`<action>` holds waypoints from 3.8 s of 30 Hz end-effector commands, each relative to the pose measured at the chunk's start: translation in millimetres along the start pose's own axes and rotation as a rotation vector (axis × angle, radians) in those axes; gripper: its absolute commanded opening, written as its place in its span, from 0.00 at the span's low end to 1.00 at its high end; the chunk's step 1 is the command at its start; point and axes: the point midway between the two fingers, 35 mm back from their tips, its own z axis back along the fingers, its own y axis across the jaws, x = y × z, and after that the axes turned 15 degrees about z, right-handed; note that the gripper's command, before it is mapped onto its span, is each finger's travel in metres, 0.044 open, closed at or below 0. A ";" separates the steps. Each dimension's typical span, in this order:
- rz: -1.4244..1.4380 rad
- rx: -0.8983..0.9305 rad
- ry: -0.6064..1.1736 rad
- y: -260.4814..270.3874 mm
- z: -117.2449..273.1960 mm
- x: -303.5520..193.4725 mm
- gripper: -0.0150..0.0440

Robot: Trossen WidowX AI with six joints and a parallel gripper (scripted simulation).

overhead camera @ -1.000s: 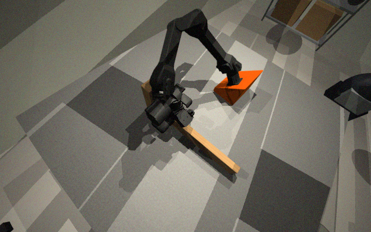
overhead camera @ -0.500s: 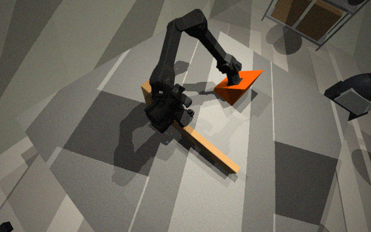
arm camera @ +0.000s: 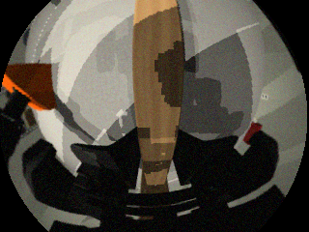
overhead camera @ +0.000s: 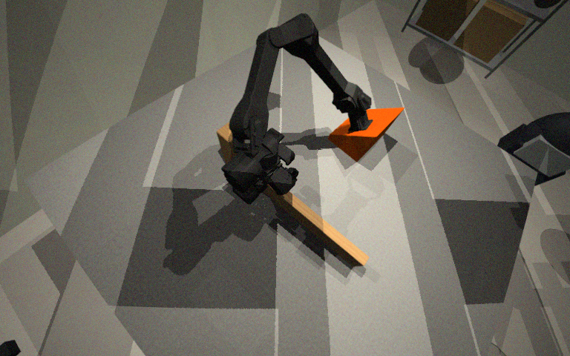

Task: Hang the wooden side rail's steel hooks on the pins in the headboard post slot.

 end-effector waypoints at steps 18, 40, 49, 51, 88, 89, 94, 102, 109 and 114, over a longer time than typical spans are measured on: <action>-0.006 -0.015 0.002 -1.5 7.0 -5.6 0.25; -0.007 -0.015 0.002 -1.8 6.0 -8.3 0.25; -0.006 -0.015 0.002 -0.5 5.5 -8.9 0.25; -0.006 -0.015 0.002 -0.2 5.5 -9.1 0.25; -0.007 -0.015 0.002 0.3 5.4 -13.3 0.25; -0.007 -0.015 0.002 0.3 5.5 -13.4 0.25; -0.006 -0.015 0.002 0.8 5.6 -13.8 0.25; -0.006 -0.015 0.002 1.9 6.0 -14.4 0.25; -0.006 -0.015 0.002 2.2 6.4 -15.1 0.25; -0.006 -0.015 0.002 1.9 6.7 -15.8 0.25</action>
